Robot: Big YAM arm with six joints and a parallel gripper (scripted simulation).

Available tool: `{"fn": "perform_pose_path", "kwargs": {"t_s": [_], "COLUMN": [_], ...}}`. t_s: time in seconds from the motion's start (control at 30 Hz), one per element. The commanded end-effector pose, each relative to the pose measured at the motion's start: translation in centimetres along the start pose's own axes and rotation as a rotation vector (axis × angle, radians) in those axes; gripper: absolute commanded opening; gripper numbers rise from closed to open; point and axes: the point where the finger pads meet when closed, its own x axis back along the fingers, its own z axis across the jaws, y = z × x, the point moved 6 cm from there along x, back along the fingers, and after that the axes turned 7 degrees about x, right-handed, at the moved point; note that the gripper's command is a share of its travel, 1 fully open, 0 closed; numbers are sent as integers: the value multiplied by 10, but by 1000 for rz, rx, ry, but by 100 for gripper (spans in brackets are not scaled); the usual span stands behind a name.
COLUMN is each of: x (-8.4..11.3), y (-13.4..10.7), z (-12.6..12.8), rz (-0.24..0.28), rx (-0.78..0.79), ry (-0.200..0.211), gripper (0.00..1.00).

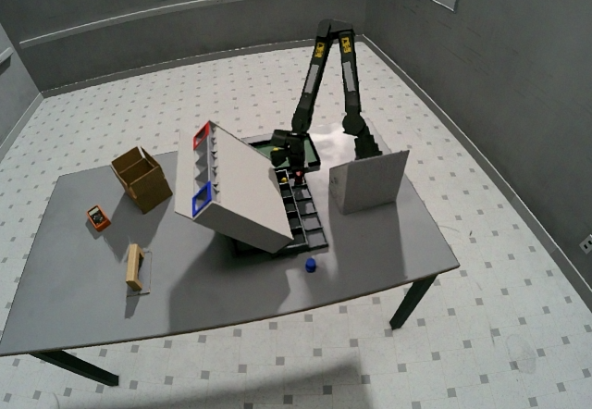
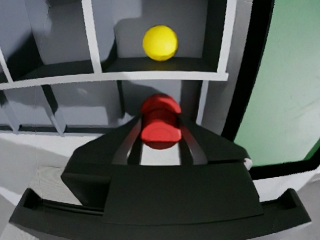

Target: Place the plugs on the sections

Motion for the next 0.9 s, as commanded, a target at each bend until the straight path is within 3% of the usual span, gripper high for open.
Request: {"fn": "perform_pose_path", "kwargs": {"t_s": [0.0,0.07,0.1,0.87], "x": [-3,-3,-3,-3], "y": [-3,-3,-3,-3], "z": [1,1,1,1], "rz": [5,5,5,5], "rx": [-3,-3,-3,-3], "ry": [3,3,3,3], "gripper": [0,0,59,59]}}
